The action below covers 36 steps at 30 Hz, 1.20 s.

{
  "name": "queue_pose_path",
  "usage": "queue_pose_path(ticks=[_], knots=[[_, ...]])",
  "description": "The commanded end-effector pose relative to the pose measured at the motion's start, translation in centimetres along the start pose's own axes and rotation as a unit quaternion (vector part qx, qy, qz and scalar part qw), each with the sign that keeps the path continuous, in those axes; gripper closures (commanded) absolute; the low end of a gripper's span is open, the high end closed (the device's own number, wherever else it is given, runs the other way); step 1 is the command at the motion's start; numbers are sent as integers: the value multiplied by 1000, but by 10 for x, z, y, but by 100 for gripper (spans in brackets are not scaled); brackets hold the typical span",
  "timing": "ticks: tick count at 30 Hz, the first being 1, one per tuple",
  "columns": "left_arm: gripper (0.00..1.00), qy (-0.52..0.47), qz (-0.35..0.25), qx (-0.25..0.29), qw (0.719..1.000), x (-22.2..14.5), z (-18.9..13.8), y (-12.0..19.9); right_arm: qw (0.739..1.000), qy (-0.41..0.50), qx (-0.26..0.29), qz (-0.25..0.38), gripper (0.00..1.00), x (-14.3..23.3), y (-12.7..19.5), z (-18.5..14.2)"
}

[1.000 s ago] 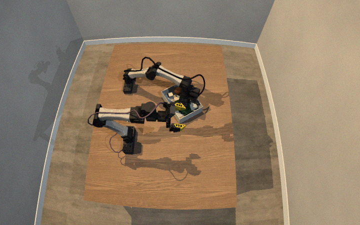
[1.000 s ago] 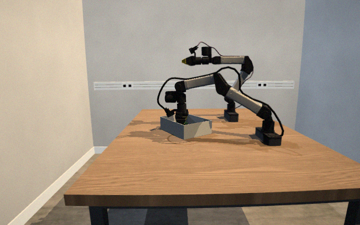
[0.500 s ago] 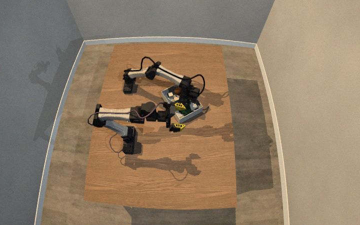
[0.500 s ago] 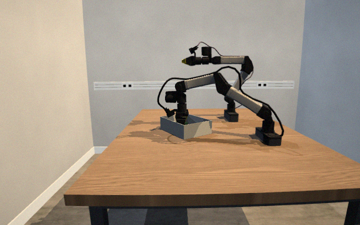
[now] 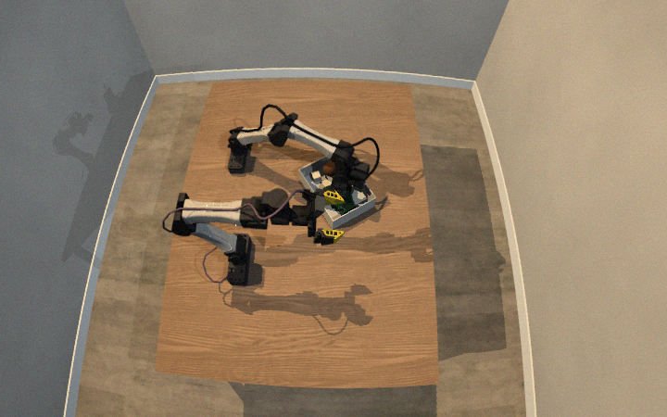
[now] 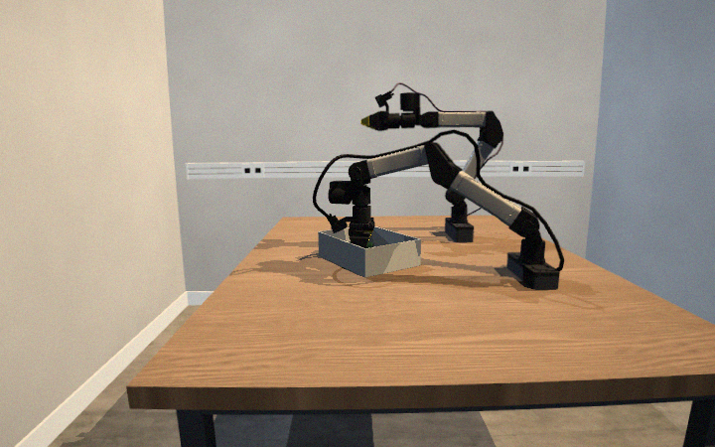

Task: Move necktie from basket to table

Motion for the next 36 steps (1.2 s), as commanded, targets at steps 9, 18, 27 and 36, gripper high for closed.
queue_pose_path(ticks=[9,18,27,36], knots=[[24,-2,13,13,1000,-3,1,-21,1000,0,-4,0,0,0,0,1],[27,-2,13,13,1000,-3,2,0,1000,0,-4,0,0,0,0,1],[38,-2,12,14,1000,-4,1,1,1000,0,-3,0,0,0,0,1],[52,-2,12,14,1000,-4,1,1,1000,0,-3,0,0,0,0,1]])
Point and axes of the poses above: on each arm, the point where the finger pads meet when closed, its own y axis back along the fingers, its own x axis across the jaws, z = x × y, the point moved 10 cm from there along y, back along the fingers
